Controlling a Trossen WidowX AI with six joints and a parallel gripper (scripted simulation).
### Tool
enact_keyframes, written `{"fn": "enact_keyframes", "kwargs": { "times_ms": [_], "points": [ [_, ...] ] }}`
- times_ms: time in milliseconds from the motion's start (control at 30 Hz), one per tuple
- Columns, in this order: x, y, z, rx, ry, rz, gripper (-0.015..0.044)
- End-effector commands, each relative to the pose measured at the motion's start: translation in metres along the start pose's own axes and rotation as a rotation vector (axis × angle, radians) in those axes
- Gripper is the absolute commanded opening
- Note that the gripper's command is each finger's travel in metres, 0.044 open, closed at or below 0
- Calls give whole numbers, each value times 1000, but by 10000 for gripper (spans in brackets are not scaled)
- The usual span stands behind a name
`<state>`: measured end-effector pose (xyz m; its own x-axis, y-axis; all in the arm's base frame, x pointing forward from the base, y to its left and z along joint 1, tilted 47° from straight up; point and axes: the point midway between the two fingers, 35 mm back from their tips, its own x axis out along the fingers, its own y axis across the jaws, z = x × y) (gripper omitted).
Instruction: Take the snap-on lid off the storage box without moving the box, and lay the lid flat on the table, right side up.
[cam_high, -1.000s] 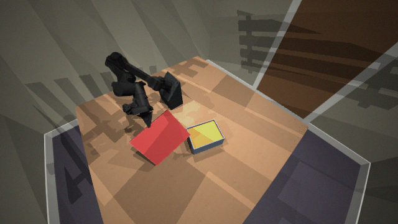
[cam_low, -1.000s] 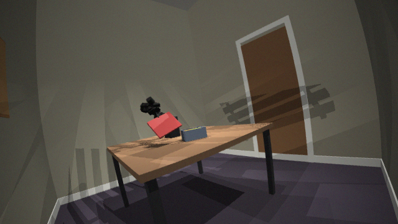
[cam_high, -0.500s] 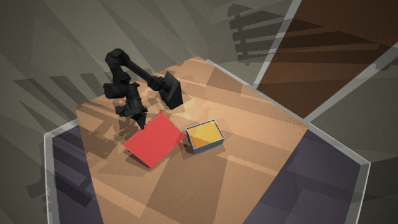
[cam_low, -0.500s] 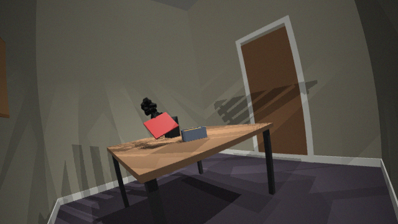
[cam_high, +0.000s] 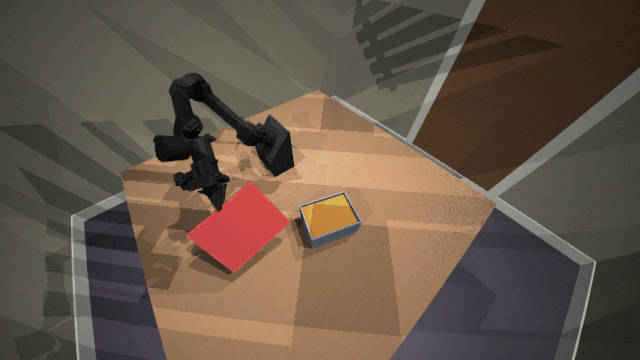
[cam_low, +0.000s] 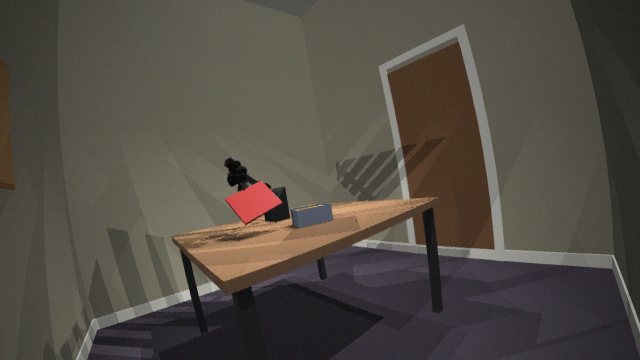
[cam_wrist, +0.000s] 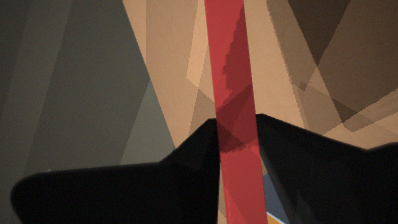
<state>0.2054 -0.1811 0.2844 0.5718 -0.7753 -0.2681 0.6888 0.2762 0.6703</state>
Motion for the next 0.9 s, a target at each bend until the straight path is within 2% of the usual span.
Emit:
{"fn": "enact_keyframes", "kwargs": {
  "times_ms": [0, 867],
  "points": [
    [-2, 5, 4, 3, 0, 18, 0],
    [13, -16, 0, 2, -1, 19, 0]
  ]
}}
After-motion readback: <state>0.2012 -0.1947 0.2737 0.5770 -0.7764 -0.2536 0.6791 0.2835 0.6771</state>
